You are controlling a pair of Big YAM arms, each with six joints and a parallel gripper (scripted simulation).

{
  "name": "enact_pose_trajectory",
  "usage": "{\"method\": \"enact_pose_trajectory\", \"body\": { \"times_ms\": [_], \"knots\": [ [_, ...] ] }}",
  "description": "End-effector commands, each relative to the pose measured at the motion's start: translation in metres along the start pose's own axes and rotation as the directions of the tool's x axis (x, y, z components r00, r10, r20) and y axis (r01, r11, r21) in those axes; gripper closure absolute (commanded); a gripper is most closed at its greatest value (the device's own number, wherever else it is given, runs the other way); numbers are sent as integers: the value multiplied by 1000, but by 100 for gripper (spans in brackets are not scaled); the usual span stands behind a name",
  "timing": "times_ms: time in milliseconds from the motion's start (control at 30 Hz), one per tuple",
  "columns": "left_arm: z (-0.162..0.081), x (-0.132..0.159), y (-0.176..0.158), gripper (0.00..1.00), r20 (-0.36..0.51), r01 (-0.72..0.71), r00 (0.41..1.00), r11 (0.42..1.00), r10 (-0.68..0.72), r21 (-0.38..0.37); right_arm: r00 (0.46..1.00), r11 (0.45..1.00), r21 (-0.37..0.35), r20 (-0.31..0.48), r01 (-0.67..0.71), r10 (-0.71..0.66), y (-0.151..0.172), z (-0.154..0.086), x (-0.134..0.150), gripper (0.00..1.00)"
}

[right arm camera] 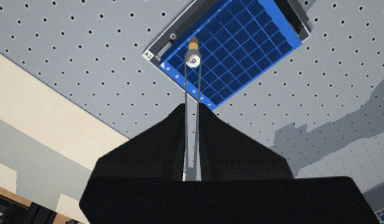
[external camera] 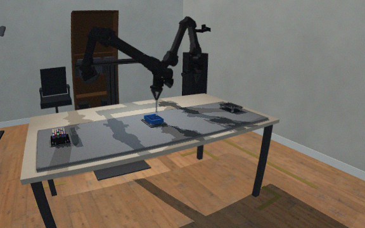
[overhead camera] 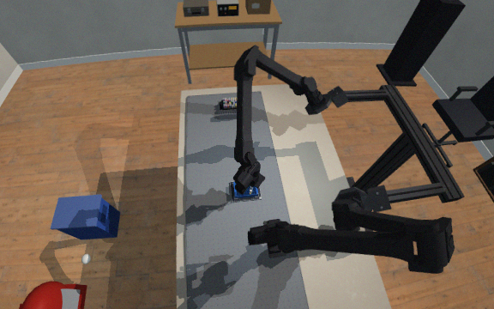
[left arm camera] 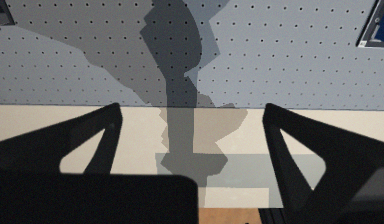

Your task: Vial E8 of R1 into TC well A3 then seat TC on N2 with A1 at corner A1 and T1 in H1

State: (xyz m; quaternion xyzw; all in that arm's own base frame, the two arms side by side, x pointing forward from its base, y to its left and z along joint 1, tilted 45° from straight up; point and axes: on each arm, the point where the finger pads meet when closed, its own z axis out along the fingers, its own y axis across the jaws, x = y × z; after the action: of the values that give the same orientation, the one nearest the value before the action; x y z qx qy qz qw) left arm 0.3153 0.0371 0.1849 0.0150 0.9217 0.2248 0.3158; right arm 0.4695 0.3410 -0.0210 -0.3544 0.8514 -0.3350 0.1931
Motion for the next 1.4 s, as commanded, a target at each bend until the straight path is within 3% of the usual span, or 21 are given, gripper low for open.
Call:
{"method": "enact_pose_trajectory", "body": {
  "times_ms": [0,1367],
  "knots": [
    [-5,-8,2,0,15,-3,1000,1000,3,1,1000,1000,0,2,-8,8,-8,0,-8,91],
    [-5,-8,2,0,15,-3,1000,1000,3,1,1000,1000,-1,10,-17,17,-9,5,-14,91]
  ]
}}
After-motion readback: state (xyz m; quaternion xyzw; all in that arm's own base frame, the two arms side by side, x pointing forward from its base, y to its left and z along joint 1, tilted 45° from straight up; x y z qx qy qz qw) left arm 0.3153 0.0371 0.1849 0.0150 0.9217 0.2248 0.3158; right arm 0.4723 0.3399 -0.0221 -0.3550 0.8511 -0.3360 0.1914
